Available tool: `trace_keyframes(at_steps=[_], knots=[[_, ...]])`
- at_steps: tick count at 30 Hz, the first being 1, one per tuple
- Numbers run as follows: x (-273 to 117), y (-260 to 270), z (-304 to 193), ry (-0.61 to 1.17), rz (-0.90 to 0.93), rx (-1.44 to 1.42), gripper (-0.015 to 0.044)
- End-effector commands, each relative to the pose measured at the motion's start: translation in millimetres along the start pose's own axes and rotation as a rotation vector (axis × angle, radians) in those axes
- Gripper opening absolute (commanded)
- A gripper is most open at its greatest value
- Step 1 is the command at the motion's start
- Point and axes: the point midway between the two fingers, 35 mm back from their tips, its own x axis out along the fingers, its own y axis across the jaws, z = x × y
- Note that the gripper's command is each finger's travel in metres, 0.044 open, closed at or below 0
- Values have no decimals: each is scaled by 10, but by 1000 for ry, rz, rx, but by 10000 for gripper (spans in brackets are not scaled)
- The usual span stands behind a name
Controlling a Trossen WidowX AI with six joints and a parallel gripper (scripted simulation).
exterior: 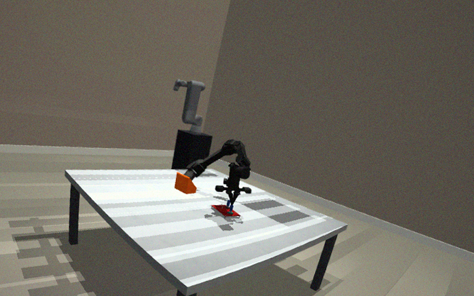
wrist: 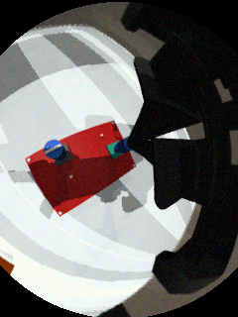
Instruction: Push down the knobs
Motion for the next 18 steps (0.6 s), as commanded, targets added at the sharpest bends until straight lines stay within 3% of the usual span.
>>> trace_keyframes(at_steps=[1, 18], knots=[[61, -14, 9, -8, 2, -4, 0], [18, -18, 2, -8, 2, -4, 0]])
